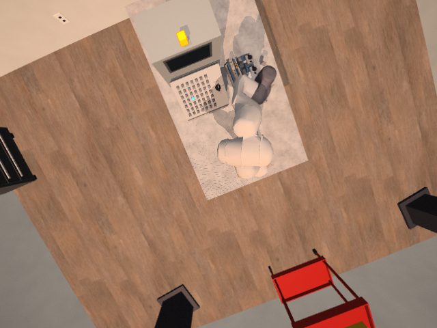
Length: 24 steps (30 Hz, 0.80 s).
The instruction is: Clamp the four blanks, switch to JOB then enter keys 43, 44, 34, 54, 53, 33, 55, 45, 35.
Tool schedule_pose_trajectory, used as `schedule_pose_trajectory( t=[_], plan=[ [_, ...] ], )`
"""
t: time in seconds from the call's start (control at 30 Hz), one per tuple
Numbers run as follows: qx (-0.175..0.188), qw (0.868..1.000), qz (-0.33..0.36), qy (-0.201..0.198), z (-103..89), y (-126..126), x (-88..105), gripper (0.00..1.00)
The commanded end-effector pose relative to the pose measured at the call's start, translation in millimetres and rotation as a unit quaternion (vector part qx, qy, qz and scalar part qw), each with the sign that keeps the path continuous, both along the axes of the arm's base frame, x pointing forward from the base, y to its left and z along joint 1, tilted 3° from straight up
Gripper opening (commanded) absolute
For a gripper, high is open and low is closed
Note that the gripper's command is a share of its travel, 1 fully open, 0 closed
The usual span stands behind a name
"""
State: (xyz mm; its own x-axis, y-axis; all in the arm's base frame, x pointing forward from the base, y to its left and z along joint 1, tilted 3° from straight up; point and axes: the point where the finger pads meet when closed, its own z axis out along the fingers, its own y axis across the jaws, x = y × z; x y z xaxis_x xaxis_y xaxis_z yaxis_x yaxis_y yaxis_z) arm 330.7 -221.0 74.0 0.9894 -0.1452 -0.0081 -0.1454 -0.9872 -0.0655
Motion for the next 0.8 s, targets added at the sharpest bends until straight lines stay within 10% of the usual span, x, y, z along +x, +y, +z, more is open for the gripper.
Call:
schedule_pose_trajectory(
  t=[0.0, 0.77],
  plan=[
    [-0.003, 1.0, -0.004, -0.001, -1.6, -2.3, 0.8, 0.0],
    [-0.003, 1.0, -0.004, -0.001, -6.8, -2.2, 1.4, 0.0]
  ],
)
